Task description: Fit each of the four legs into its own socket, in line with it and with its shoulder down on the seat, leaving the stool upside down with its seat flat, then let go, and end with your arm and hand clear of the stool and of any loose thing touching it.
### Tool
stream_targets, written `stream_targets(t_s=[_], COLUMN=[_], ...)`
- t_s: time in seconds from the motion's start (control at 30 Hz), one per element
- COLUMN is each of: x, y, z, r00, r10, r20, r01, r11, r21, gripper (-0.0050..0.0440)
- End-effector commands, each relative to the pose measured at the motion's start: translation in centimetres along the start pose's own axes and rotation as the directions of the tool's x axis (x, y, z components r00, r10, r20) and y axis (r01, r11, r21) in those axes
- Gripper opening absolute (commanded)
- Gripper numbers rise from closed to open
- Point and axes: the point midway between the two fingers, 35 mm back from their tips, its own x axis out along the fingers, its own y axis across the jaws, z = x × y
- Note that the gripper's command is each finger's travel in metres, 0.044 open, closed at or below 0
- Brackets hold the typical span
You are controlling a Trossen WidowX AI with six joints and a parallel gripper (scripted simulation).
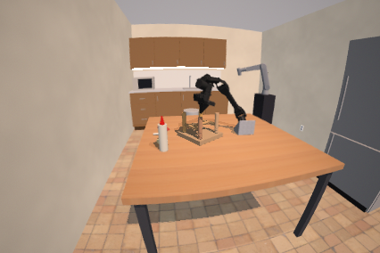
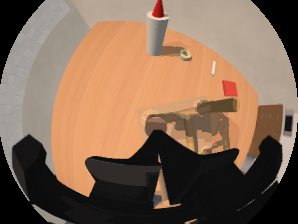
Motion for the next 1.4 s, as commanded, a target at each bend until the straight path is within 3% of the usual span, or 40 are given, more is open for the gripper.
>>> stream_targets(t_s=[0.0,0.17,0.23,0.4,0.63,0.97,1.17,1.37], x=[-0.1,-3.2,-3.2,-5.5,-6.9,-6.8,-4.6,-4.5], y=[0.0,-1.2,-1.2,-2.5,-4.2,-4.2,-4.2,-4.2], z=[-0.2,-4.6,-4.6,-9.8,-15.8,-15.9,-16.8,-16.8], r00=[1.0,1.0,1.0,0.999,0.997,0.997,0.997,0.997], r10=[0.0,-0.011,-0.011,-0.027,-0.049,-0.05,-0.05,-0.05], r20=[-0.001,-0.018,-0.018,-0.036,-0.052,-0.053,-0.053,-0.053], r01=[0.0,0.012,0.012,0.03,0.057,0.058,0.058,0.058], r11=[1.0,0.999,0.999,0.994,0.986,0.985,0.985,0.985], r21=[0.002,0.051,0.051,0.102,0.159,0.16,0.16,0.16], gripper=[0.0,0.0,0.0,0.0,0.0,0.0,0.0,0.0])
